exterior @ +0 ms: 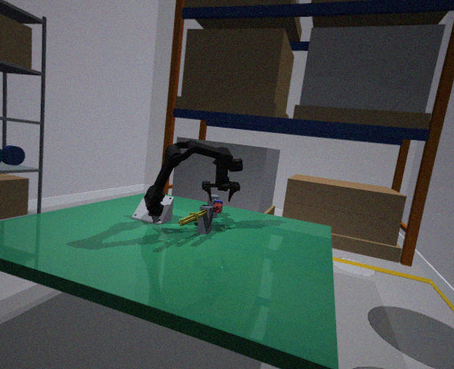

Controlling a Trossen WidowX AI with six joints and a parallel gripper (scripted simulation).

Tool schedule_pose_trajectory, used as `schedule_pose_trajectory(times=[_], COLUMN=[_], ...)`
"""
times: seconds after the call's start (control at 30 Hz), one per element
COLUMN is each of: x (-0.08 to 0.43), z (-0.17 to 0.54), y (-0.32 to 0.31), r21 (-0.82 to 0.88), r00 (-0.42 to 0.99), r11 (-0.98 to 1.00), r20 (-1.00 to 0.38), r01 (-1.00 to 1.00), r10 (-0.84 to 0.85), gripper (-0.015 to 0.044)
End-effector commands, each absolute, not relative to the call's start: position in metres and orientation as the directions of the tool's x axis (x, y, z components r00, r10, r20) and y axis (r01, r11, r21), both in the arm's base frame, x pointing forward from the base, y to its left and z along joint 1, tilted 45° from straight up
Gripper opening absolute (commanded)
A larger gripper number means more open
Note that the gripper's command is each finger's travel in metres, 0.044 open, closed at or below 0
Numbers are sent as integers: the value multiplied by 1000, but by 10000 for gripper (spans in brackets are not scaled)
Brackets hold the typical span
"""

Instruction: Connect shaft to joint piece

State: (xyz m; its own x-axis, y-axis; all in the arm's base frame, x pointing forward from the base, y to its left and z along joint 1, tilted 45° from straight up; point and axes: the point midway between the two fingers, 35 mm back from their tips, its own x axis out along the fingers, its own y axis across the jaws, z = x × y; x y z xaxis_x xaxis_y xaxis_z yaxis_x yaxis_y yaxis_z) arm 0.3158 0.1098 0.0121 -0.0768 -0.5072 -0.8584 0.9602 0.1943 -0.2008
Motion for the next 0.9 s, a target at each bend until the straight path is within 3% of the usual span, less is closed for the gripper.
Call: schedule_pose_trajectory(times=[0.0, 0.37, 0.53, 0.73, 0.87], x=[319, 316, 315, 314, 313], z=[26, 69, 75, 99, 102], y=[125, 166, 171, 107, 98], r21=[-246, -403, -422, -462, -468], r00=[-64, -43, -40, -84, -91], r11=[295, 569, 599, 560, 554], r20=[-856, -840, -838, -817, -814], r01=[923, 717, 680, 688, 689], r10=[-513, -541, -545, -571, -574], gripper=[440, 440, 440, 440, 440])
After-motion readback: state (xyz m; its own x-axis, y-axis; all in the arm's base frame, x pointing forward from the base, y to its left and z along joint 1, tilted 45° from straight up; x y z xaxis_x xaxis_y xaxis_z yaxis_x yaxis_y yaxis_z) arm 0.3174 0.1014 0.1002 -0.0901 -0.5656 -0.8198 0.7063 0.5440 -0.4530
